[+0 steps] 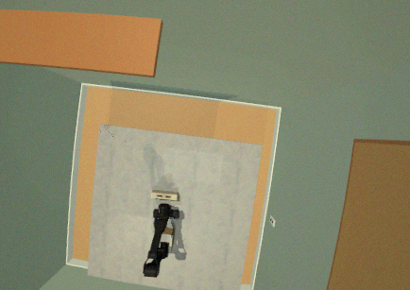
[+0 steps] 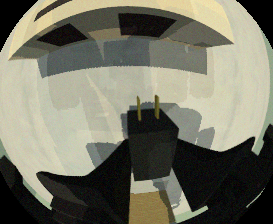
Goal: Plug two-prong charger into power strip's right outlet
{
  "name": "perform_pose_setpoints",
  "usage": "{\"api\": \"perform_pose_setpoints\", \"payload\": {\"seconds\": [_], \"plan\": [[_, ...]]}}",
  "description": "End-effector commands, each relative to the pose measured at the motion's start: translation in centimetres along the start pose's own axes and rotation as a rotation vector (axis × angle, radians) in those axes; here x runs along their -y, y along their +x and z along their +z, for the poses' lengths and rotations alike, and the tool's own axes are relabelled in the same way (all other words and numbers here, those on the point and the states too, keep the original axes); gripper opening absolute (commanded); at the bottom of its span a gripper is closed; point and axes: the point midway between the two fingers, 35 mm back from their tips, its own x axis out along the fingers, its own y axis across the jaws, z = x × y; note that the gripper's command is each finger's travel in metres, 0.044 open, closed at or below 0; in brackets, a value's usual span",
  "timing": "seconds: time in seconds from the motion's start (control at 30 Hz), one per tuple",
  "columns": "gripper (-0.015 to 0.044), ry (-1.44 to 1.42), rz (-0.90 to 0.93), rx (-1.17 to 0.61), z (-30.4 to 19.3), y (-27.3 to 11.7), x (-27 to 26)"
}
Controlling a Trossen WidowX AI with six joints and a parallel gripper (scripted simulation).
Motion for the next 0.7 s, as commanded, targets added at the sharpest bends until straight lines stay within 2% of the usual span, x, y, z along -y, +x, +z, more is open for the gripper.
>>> {"api": "perform_pose_setpoints", "payload": {"seconds": [0.0,0.67], "plan": [[0.0,0.012,0.004,0.004,0.7,-0.1,0.0],[0.0,0.052,0.007,0.004,2.9,-0.1,-0.1]]}}
